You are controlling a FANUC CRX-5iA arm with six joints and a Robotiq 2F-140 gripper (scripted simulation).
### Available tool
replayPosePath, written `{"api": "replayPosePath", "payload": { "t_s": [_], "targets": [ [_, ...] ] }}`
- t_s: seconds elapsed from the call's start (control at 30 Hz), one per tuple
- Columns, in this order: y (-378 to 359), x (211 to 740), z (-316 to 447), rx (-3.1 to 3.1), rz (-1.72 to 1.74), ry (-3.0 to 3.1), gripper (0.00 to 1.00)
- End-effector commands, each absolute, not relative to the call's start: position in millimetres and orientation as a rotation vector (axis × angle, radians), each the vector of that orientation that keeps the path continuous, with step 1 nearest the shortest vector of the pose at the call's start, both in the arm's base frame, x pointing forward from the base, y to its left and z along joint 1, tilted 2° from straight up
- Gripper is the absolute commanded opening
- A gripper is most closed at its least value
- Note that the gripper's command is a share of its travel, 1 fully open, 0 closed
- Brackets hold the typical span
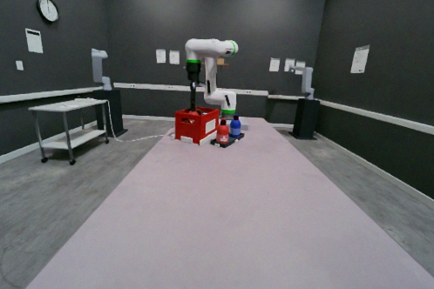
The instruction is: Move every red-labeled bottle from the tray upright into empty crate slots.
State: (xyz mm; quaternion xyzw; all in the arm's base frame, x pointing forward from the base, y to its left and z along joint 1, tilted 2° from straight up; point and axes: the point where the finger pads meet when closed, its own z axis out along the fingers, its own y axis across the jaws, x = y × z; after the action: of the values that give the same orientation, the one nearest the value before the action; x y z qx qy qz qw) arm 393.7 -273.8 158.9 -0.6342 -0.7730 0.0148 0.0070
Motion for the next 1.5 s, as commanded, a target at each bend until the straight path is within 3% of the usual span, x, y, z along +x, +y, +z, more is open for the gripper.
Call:
{"api": "replayPosePath", "payload": {
  "t_s": [0.0, 1.47],
  "targets": [
    [-274.2, 394.0, 157.5, -1.985, 0.046, -2.419, 0.10],
    [-274.5, 393.6, 141.2, -1.985, 0.046, -2.419, 0.10]
  ]
}}
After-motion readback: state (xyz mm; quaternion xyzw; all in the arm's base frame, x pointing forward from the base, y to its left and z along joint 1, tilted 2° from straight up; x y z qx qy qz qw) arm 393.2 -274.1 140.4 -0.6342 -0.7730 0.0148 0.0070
